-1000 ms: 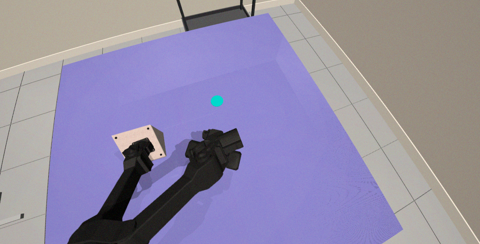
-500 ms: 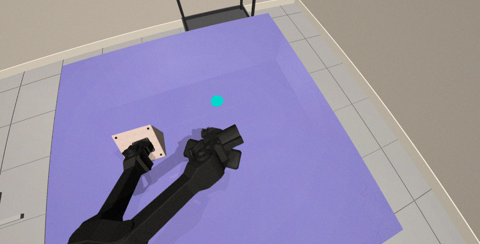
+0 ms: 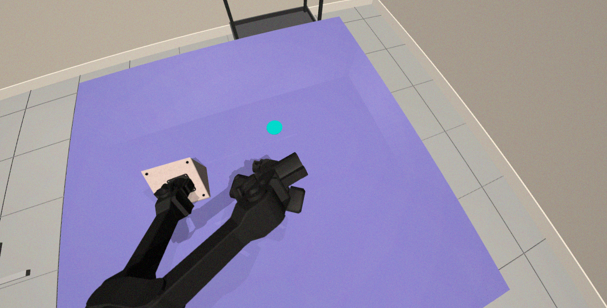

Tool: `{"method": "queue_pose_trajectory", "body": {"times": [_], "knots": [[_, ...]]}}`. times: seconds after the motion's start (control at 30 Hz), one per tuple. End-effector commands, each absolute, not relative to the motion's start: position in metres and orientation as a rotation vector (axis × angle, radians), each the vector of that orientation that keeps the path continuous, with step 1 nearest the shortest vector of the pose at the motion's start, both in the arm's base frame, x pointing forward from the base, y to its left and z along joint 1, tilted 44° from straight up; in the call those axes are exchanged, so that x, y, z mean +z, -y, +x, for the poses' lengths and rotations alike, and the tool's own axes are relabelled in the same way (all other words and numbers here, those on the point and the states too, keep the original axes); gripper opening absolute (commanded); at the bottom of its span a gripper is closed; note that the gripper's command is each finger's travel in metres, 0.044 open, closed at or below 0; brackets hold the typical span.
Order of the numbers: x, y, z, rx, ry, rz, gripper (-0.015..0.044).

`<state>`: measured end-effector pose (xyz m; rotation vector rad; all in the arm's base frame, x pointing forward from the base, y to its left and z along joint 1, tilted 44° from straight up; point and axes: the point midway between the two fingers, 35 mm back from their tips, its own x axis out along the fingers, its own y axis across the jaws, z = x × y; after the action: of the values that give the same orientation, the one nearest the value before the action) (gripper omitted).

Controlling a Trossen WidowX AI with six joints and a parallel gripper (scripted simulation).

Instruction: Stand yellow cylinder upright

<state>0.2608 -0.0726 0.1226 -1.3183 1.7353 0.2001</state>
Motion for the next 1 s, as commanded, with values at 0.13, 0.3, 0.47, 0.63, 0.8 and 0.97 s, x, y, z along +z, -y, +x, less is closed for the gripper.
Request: {"method": "queue_pose_trajectory", "body": {"times": [0.13,0.3,0.47,0.63,0.8,0.97], "knots": [[0.13,0.064,0.261,0.209,-1.737,-1.317,0.0105],[0.134,0.06,0.26,0.213,-1.742,-1.318,0.0105],[0.138,0.057,0.259,0.216,-1.747,-1.319,0.0105],[0.142,0.053,0.258,0.219,-1.751,-1.321,0.0105],[0.147,0.049,0.257,0.221,-1.756,-1.323,0.0105],[0.151,0.045,0.256,0.223,-1.761,-1.325,0.0105]]}}
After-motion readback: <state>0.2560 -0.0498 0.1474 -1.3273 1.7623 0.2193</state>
